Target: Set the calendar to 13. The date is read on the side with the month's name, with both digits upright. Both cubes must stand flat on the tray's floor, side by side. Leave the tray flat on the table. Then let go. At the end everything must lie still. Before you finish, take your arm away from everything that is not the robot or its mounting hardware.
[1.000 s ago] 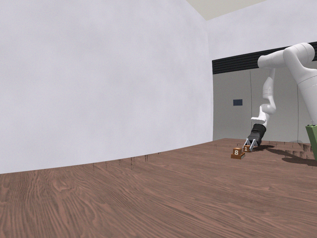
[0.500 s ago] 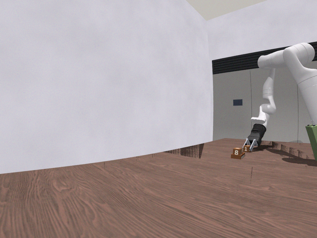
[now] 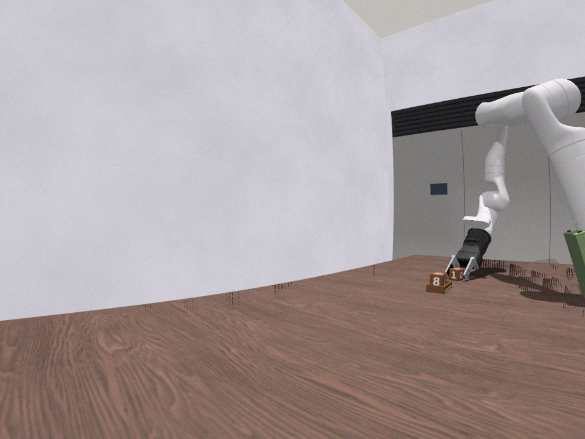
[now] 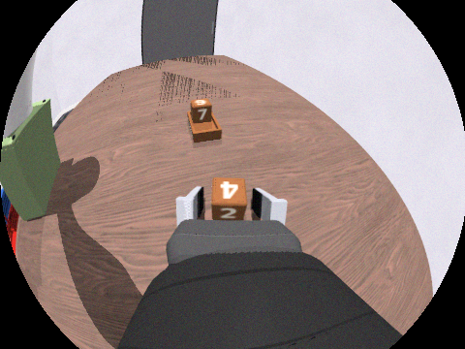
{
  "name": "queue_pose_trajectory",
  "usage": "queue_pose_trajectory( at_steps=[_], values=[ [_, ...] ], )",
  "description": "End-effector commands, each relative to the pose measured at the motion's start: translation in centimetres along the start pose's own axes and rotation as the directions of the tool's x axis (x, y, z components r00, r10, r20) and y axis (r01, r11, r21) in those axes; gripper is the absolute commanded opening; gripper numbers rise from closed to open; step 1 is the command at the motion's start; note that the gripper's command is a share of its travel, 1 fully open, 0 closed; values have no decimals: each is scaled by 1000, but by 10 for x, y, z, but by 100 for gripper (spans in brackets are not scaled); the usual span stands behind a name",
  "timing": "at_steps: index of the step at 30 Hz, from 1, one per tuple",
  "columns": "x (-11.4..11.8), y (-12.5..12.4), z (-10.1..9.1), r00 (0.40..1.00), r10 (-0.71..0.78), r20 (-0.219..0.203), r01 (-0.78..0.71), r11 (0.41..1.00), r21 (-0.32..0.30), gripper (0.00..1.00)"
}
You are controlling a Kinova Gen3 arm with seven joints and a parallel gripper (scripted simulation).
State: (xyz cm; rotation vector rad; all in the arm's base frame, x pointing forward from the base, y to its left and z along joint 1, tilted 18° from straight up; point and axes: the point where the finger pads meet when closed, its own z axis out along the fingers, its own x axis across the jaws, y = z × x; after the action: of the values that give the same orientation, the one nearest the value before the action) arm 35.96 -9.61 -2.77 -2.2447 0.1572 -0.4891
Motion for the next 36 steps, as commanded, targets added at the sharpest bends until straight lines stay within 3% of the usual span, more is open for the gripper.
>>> queue_pose_trajectory(
  at_steps=[1, 20, 36],
  values=[
    [0, 0, 0, 1000, -1, -1, 1, 1000, 0, 100],
    [0, -2, -2, 1000, -1, -1, 1, 1000, 0, 100],
    [0, -30, -30, 1000, -1, -1, 1, 1000, 0, 100]
  ],
)
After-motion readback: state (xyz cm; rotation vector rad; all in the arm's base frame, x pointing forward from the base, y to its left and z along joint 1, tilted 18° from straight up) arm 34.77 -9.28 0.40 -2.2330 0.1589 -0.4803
